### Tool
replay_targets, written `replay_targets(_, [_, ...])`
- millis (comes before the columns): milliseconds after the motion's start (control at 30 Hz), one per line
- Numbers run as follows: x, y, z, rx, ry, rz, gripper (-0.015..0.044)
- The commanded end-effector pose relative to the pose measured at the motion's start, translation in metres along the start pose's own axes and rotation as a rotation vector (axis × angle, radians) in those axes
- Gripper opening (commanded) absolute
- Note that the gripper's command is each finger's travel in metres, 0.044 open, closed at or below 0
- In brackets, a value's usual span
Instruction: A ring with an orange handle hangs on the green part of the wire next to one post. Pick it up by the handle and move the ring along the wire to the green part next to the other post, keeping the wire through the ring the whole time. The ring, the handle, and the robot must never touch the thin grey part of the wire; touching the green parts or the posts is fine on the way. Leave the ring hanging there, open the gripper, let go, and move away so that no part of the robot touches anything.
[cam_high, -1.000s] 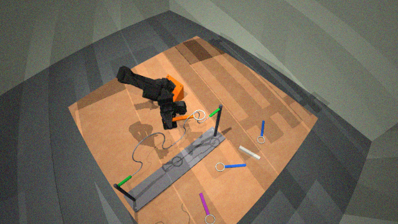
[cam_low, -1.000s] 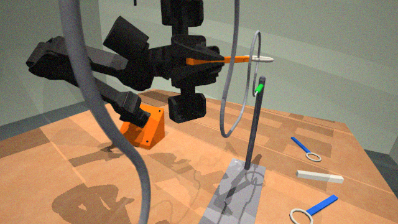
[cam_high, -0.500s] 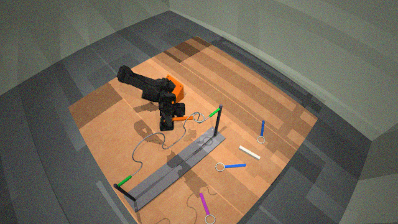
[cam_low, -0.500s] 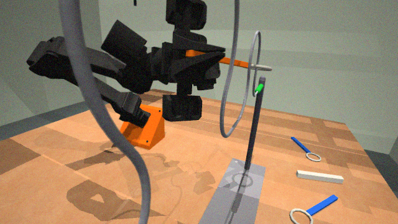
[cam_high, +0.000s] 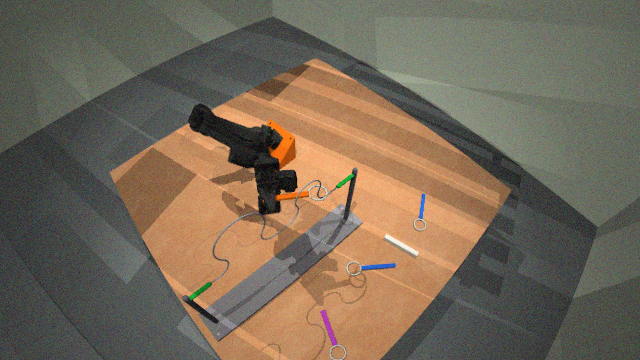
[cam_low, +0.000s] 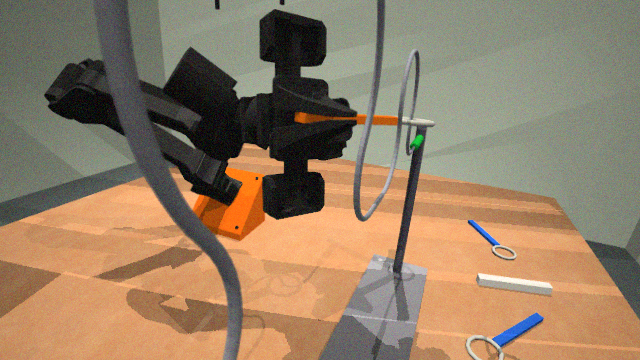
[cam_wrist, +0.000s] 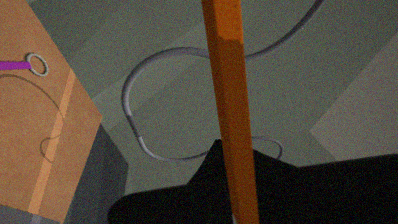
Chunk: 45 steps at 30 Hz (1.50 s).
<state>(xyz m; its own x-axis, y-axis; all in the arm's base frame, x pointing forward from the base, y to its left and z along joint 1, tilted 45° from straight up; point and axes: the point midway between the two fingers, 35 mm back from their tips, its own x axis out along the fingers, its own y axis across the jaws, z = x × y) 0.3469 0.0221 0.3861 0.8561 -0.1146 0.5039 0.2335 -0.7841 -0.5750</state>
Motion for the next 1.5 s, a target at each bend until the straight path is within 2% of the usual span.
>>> replay_targets(0, [-0.002, 0.011, 0.000, 0.054, 0.009, 0.032, -0.0150])
replay_targets(833, [-0.025, 0.092, 0.027, 0.562, 0.055, 0.309, -0.0150])
replay_targets(1000, [-0.026, 0.109, 0.039, 0.687, 0.018, 0.349, -0.0150])
replay_targets(1467, [-0.050, 0.138, 0.077, 0.991, 0.053, 0.503, -0.0150])
